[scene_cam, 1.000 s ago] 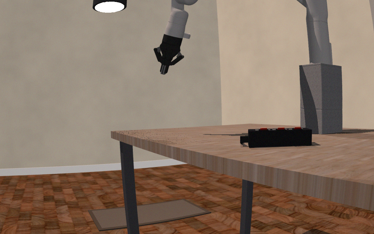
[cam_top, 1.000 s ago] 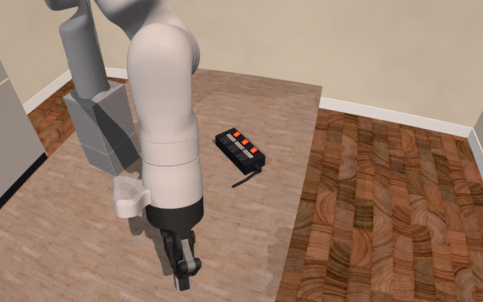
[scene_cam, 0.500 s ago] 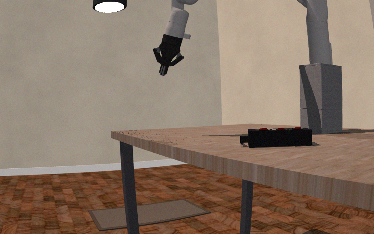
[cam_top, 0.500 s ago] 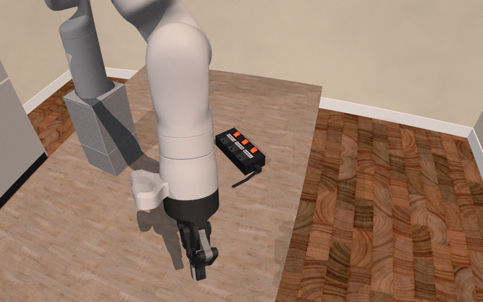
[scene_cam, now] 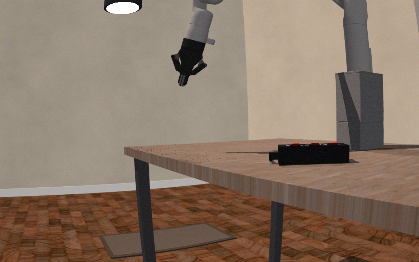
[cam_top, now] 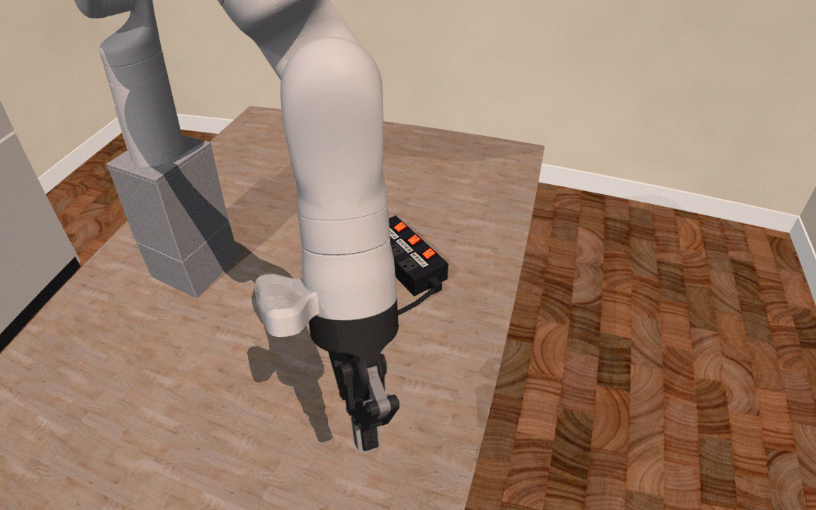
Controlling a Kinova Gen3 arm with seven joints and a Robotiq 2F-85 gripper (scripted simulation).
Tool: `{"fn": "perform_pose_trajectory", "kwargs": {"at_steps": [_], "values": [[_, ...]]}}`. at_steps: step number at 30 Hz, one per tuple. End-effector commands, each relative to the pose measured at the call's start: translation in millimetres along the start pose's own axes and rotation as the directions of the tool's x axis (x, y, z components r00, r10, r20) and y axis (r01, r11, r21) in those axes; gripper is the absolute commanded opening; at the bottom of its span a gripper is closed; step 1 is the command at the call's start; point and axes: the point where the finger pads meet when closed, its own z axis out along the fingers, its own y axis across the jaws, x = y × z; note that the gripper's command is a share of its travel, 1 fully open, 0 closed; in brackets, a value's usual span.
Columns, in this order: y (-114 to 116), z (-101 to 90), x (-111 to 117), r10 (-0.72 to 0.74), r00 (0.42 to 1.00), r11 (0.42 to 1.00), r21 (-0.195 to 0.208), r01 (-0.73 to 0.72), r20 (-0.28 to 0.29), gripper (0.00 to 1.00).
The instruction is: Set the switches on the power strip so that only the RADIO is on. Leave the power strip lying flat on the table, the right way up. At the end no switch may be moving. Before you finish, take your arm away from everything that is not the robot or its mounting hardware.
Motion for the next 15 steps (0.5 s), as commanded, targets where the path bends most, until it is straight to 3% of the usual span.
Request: {"fn": "perform_pose_trajectory", "kwargs": {"at_steps": [1,7,8,15], "values": [[5.2,0.1,-11.9,-0.004,1.000,1.000,0.000,0.004,0.015,0.00],[5.2,0.1,-11.9,-0.004,1.000,1.000,0.000,0.004,0.015,0.00],[16.5,-0.9,-32.8,0.007,0.999,1.000,-0.007,-0.007,0.037,0.00],[16.5,-0.9,-32.8,0.007,0.999,1.000,-0.007,-0.007,0.037,0.00]]}}
